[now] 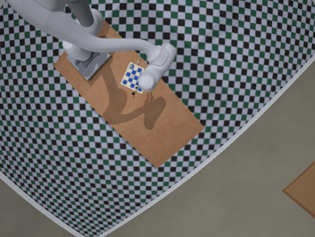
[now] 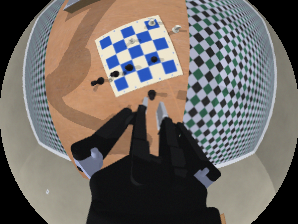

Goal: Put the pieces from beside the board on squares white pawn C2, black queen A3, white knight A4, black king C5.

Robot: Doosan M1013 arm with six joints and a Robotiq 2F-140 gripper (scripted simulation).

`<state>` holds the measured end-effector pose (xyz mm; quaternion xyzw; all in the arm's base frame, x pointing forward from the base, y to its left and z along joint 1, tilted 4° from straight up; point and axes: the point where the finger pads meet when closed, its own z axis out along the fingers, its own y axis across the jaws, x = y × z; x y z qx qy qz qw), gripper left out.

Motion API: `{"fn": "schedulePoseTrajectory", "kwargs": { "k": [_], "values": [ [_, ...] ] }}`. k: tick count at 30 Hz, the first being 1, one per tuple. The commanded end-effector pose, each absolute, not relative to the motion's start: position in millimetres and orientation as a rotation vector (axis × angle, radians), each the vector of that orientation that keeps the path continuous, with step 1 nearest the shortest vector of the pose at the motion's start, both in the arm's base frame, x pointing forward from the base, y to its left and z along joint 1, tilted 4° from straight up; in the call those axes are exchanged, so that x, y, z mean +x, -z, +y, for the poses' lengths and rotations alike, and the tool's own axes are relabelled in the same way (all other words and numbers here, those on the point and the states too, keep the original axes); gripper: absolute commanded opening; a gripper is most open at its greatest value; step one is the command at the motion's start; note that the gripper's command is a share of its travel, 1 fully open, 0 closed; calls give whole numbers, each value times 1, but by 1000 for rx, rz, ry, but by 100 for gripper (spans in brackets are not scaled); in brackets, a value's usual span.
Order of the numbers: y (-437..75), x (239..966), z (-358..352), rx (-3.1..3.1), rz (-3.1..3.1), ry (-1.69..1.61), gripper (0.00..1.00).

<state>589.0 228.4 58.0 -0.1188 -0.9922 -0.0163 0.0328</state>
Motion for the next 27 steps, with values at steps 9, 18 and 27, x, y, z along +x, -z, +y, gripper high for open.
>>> {"fn": "schedulePoseTrajectory", "kwargs": {
  "k": [9,18,27],
  "values": [
    [-57,589,228,-366,-3054,51,25],
    [-54,589,229,-365,-3053,51,25],
    [-43,589,229,-365,-3053,51,25]
  ]
}}
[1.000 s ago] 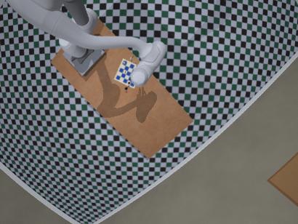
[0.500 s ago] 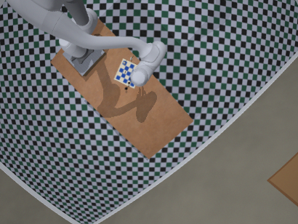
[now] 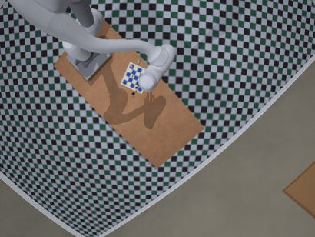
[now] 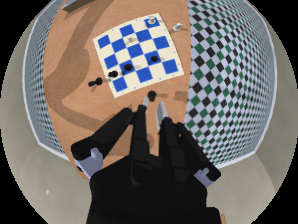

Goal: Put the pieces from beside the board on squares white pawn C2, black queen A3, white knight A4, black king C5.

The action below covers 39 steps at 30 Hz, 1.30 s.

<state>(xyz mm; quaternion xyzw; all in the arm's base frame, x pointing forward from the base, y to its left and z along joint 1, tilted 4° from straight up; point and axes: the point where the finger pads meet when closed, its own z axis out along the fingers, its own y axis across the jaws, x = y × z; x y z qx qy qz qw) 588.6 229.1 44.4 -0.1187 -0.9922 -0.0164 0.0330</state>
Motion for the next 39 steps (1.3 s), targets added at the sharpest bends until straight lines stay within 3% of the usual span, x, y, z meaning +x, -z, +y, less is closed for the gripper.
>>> {"fn": "schedulePoseTrajectory", "kwargs": {
  "k": [1,39],
  "values": [
    [-42,589,229,-365,-3053,51,25],
    [-8,588,231,-365,-3053,51,25]
  ]
}}
